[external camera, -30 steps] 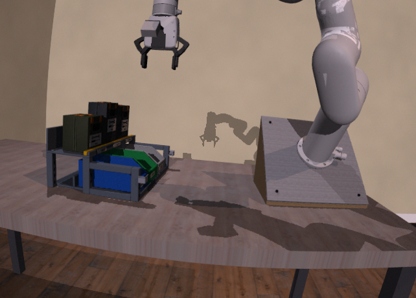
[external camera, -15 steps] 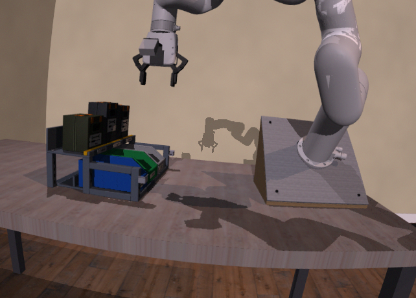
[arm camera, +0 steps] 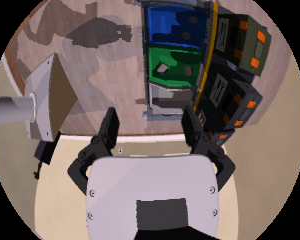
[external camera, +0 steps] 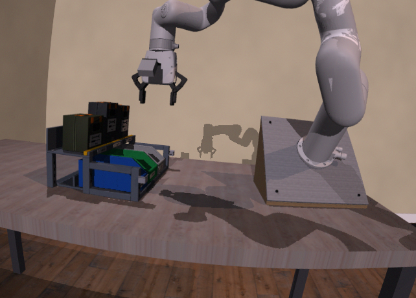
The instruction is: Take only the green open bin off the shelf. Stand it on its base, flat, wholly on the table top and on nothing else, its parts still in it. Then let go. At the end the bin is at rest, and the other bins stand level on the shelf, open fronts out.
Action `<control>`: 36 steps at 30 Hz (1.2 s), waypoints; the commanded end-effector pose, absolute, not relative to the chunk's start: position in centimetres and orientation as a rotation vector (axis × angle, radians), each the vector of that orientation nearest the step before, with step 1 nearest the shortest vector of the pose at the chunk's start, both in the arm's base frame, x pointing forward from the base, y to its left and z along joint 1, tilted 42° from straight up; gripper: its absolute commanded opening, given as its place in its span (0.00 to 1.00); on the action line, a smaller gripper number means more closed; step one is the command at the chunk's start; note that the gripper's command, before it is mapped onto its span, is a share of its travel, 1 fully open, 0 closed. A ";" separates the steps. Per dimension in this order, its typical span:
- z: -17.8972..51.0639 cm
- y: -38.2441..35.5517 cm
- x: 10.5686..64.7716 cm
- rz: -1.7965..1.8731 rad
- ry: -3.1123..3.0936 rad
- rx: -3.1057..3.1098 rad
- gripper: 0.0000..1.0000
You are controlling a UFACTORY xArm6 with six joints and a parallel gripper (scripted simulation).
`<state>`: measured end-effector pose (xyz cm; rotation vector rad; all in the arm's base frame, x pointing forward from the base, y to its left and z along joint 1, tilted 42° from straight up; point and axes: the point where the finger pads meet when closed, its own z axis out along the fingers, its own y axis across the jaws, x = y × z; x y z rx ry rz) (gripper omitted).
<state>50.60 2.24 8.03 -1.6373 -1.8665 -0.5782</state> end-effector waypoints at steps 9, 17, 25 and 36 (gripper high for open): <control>6.9 3.4 50.8 -0.592 -1.876 -1.646 1.00; 4.4 5.5 50.3 -0.592 -1.875 -1.645 1.00; 4.6 5.4 50.4 -0.593 -1.876 -1.646 1.00; 5.1 4.9 50.4 -0.592 -1.875 -1.645 1.00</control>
